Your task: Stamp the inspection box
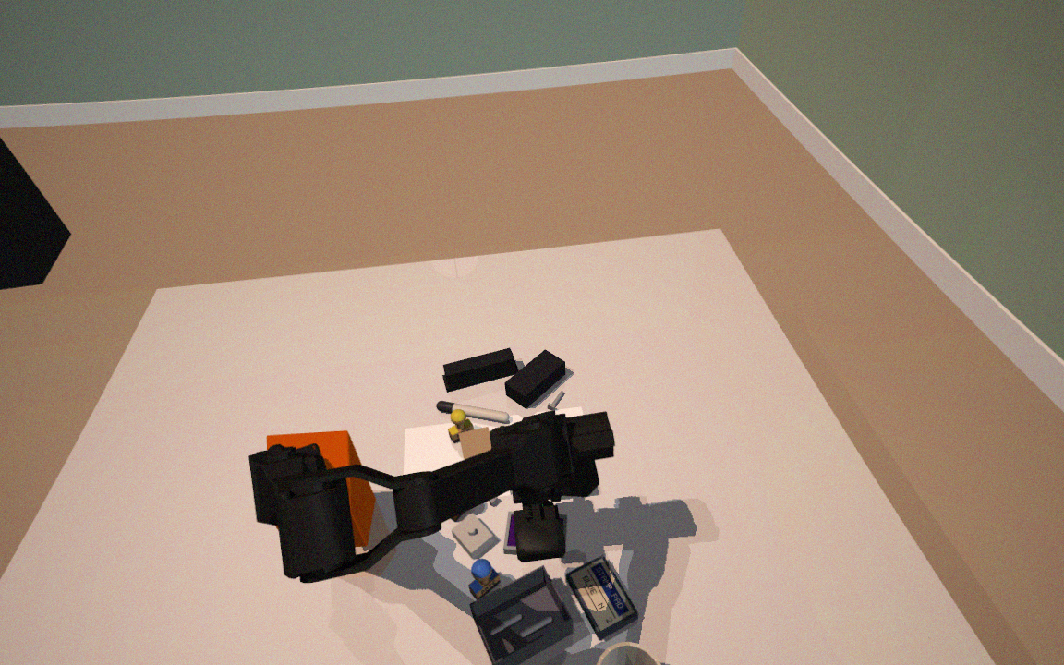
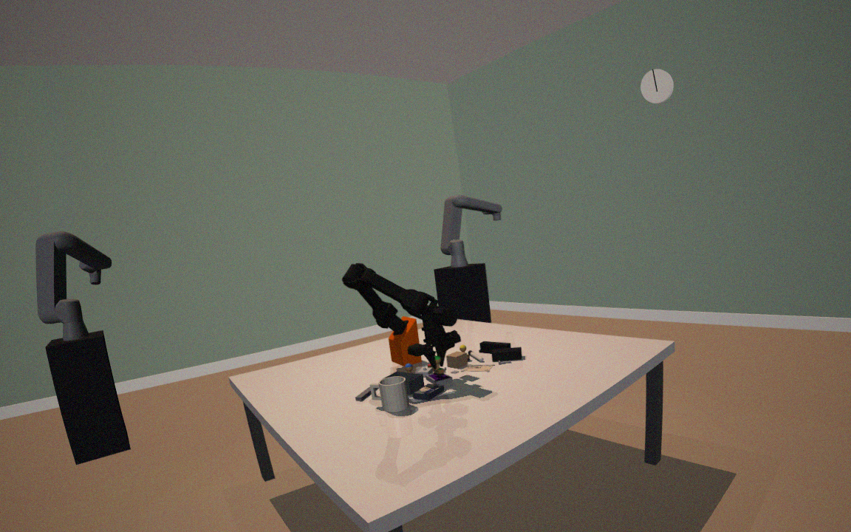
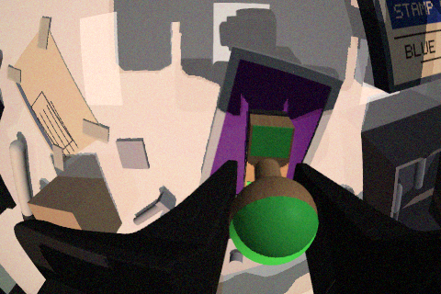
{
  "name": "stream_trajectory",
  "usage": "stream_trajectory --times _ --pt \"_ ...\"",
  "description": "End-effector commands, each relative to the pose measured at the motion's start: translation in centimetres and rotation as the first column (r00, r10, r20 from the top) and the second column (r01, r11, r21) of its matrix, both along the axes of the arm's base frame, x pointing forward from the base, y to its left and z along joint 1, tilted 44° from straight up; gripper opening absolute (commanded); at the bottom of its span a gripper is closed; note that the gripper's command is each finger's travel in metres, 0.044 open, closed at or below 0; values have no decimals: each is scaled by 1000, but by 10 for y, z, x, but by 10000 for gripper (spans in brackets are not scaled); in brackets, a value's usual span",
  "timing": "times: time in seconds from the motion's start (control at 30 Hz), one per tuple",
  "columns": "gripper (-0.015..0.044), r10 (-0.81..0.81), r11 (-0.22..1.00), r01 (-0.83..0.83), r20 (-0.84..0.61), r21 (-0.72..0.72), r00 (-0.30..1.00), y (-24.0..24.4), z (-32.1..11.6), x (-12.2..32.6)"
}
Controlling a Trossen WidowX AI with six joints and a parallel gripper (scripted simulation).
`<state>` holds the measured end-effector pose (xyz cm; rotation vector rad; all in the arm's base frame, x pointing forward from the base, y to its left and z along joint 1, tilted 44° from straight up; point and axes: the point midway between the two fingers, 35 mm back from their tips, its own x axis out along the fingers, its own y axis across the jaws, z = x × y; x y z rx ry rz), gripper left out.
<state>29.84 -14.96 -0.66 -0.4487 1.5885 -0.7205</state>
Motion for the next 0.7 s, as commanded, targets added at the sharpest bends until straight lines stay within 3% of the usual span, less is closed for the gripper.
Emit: stream_trajectory --times 0.0,0.67 --pt "0 0 1000 0 -4 -5 1000 -3 -2 -2" --pt "0 -2 1000 2 -2 -6 1000 -6 -5 -3"
